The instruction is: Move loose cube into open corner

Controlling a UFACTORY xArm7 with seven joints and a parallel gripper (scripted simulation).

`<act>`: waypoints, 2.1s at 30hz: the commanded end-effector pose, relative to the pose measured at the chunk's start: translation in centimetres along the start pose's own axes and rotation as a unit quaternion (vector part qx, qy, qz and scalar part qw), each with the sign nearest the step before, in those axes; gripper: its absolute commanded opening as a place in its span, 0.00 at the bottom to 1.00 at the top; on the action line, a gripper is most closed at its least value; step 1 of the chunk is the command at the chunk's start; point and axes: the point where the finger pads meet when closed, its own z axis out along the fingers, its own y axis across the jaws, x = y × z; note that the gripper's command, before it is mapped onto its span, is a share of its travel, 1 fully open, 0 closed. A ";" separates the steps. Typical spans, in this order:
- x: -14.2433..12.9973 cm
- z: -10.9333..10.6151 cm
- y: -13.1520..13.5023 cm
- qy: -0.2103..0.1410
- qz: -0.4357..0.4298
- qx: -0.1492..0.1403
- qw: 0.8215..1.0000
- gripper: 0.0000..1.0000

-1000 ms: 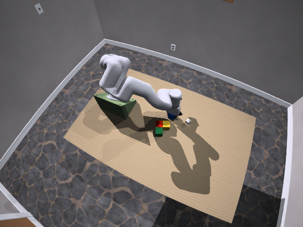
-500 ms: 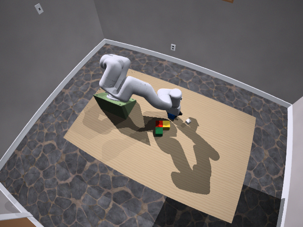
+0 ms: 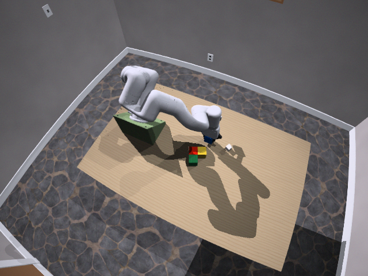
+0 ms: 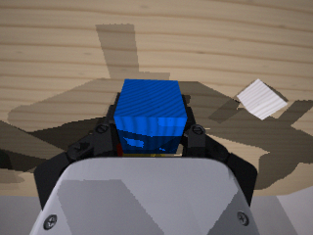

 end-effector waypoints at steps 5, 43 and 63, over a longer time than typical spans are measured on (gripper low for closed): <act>0.0 -1.8 0.1 0.000 0.000 -0.002 1.000 0.00; -1.0 -6.3 0.8 -0.001 -0.017 -0.002 1.000 0.00; -13.6 -6.2 5.8 -0.001 -0.208 -0.002 0.978 0.00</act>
